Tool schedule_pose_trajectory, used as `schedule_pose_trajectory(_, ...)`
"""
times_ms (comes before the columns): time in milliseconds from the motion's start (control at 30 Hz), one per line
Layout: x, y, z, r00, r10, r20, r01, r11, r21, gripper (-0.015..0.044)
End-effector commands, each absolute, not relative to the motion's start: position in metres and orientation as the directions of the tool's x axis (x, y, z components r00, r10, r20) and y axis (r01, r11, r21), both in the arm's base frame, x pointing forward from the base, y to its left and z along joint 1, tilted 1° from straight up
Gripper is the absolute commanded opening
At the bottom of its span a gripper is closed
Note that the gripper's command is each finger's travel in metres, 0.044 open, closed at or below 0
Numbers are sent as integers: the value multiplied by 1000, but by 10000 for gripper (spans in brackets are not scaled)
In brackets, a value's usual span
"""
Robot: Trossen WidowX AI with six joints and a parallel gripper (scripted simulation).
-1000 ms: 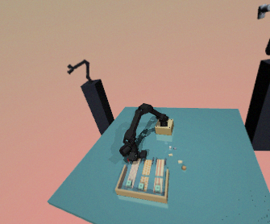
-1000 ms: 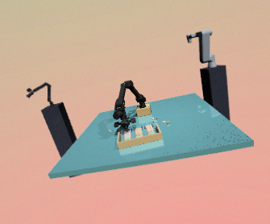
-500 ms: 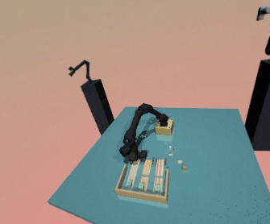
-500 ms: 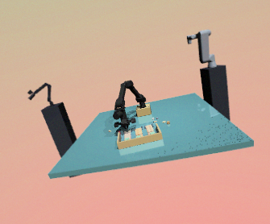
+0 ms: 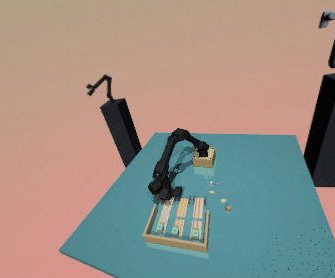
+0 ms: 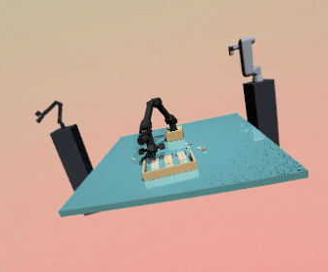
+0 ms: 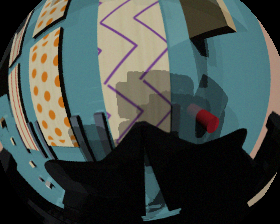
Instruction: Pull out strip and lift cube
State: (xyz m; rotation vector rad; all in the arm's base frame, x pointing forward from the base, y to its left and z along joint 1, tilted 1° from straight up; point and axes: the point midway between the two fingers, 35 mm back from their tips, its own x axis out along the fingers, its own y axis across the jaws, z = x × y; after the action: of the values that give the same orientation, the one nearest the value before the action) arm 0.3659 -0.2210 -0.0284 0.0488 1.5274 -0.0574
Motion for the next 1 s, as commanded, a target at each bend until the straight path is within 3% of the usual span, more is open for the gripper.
schedule_pose_trajectory(0, 366, -221, -30, 40, -9, -999, 63, 998, -7, 0)
schedule_pose_trajectory(967, 367, -222, -33, 40, -9, -999, 63, 998, -7, 0)
